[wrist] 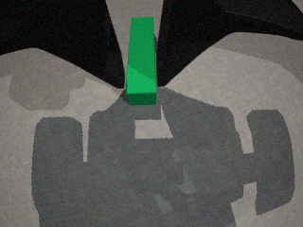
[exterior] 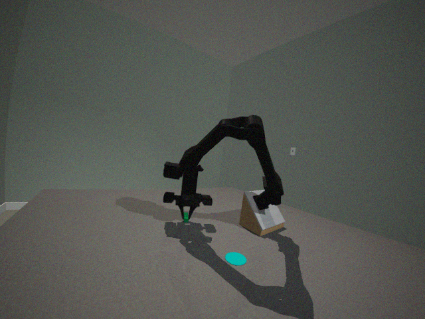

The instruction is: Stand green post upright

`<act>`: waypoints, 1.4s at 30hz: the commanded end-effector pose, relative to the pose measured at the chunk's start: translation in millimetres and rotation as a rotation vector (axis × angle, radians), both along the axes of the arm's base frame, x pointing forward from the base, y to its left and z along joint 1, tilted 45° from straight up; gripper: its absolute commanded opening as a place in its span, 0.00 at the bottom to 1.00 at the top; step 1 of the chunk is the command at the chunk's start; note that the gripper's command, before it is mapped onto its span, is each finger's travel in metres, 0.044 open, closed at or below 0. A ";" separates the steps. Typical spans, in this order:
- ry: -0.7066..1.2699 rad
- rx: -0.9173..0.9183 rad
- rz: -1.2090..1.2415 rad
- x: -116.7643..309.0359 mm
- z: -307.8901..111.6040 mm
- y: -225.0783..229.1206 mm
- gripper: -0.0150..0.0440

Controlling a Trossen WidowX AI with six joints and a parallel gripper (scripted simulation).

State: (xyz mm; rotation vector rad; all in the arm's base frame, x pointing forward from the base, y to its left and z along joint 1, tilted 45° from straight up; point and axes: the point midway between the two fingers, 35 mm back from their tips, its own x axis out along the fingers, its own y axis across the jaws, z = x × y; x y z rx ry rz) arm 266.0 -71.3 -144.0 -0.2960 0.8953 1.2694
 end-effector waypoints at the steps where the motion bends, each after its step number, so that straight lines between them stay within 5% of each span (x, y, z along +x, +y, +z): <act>1: 0.003 0.004 -0.008 -0.5 -0.3 1.0 0.29; 42: 0.005 -0.001 -0.008 -3.5 82.3 -81.4 0.29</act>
